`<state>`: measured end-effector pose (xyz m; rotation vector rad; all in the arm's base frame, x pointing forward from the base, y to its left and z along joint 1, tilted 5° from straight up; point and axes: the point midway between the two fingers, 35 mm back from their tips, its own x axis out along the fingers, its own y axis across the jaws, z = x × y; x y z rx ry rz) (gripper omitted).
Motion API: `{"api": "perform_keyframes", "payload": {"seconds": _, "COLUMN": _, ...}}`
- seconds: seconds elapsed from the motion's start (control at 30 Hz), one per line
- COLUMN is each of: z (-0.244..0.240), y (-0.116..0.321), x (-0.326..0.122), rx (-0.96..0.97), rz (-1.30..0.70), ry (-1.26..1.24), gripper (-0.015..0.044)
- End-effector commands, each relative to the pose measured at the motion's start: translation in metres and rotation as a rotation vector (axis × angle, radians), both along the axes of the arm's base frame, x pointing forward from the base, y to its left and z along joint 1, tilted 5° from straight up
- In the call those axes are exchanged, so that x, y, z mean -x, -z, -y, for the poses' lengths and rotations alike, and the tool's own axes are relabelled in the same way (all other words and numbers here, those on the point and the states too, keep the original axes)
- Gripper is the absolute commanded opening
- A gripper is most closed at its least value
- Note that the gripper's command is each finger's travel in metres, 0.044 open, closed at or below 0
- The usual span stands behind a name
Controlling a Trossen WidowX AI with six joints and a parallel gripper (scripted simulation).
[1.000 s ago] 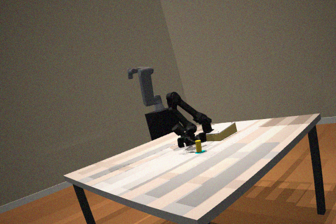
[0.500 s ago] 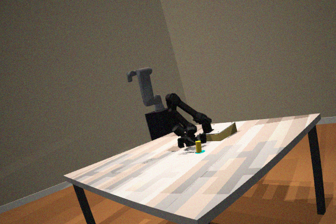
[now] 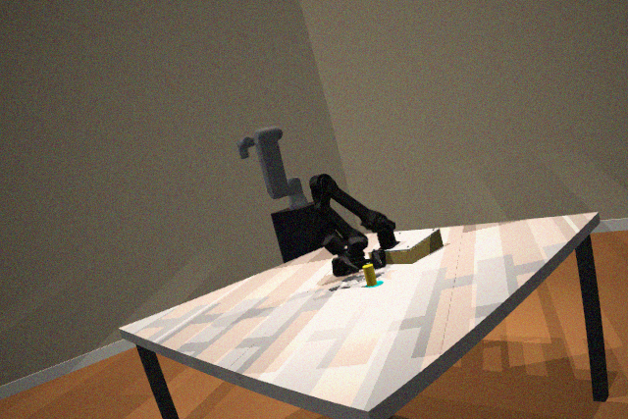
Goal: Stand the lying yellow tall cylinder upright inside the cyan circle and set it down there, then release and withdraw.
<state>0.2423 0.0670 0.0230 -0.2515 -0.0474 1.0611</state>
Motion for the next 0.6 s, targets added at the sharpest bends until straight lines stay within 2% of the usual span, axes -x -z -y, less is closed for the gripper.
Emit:
{"api": "perform_keyframes", "payload": {"seconds": 0.0, "z": 0.001, "y": -0.006, "x": -0.002, "rx": -0.003, "rz": -0.001, "ry": -0.002, "gripper": 0.04}}
{"api": "perform_keyframes", "payload": {"seconds": 0.57, "z": 0.002, "y": -0.051, "x": -0.005, "rx": -0.036, "rz": -0.056, "ry": 0.005, "gripper": 0.04}}
